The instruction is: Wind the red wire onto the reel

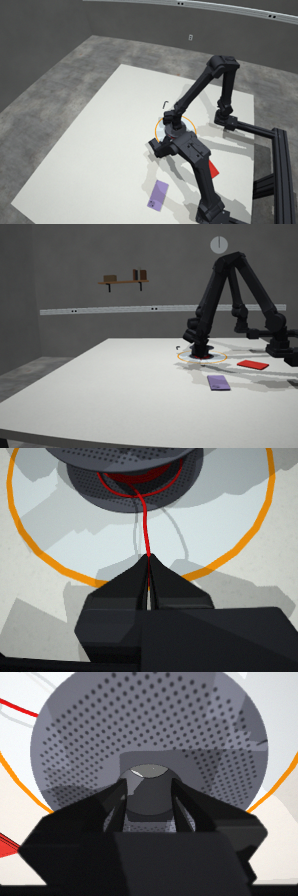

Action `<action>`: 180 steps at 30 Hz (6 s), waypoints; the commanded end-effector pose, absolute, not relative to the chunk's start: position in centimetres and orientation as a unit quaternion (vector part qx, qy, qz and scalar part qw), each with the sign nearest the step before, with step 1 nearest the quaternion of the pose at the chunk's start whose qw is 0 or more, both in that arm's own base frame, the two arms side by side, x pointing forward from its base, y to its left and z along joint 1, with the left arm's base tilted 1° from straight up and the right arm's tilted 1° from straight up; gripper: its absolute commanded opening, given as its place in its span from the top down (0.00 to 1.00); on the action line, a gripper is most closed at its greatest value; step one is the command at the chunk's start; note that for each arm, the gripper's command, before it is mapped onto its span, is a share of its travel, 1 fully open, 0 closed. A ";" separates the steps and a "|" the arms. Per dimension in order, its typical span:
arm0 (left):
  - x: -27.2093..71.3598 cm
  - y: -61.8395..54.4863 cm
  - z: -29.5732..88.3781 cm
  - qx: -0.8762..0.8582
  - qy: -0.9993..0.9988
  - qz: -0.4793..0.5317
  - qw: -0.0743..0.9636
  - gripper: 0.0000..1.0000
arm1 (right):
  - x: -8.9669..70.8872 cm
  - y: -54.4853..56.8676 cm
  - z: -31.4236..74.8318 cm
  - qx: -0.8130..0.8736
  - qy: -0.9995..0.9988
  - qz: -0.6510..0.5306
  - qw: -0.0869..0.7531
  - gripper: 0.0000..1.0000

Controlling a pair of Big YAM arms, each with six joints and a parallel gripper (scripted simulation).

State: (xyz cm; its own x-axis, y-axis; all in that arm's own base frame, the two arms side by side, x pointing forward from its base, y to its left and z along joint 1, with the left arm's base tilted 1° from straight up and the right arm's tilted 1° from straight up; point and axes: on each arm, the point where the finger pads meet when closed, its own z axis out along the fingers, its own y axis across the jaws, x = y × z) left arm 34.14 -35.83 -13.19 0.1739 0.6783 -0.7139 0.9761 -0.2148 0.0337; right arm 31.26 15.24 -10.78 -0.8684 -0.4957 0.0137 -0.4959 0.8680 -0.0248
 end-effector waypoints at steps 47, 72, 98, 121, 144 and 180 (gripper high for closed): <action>33.6 -38.2 -13.9 0.777 0.441 -0.176 0.414 0.85 | 33.0 15.5 -12.3 -0.679 -0.734 -0.002 -0.015 0.76; 34.1 -39.1 -12.2 0.885 0.121 -0.004 0.450 0.85 | 33.0 15.5 -12.3 -0.292 -0.956 0.008 -0.024 1.00; 34.1 -39.1 -11.1 0.888 0.094 0.011 0.451 0.85 | 33.0 15.5 -12.3 0.376 -0.927 0.013 -0.004 1.00; 33.0 -38.6 -7.7 0.888 0.094 0.011 0.450 0.85 | 33.0 15.5 -12.3 0.392 -0.920 0.012 -0.001 1.00; 30.7 -36.3 -2.3 0.897 0.129 0.063 0.417 0.85 | 33.0 15.5 -12.3 0.392 -0.920 0.012 -0.001 1.00; 26.5 -31.5 4.7 0.902 0.209 0.183 0.332 0.85 | 33.0 15.5 -12.3 0.392 -0.920 0.012 -0.001 1.00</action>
State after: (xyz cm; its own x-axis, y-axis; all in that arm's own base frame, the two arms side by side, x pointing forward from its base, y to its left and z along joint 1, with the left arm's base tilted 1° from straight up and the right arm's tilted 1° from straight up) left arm 25.85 -30.65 3.76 0.8507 0.4876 0.1965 0.2522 -0.7066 0.6611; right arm 32.69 15.60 -11.87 -0.6973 -0.7168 -0.0068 -0.7164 0.6971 -0.0287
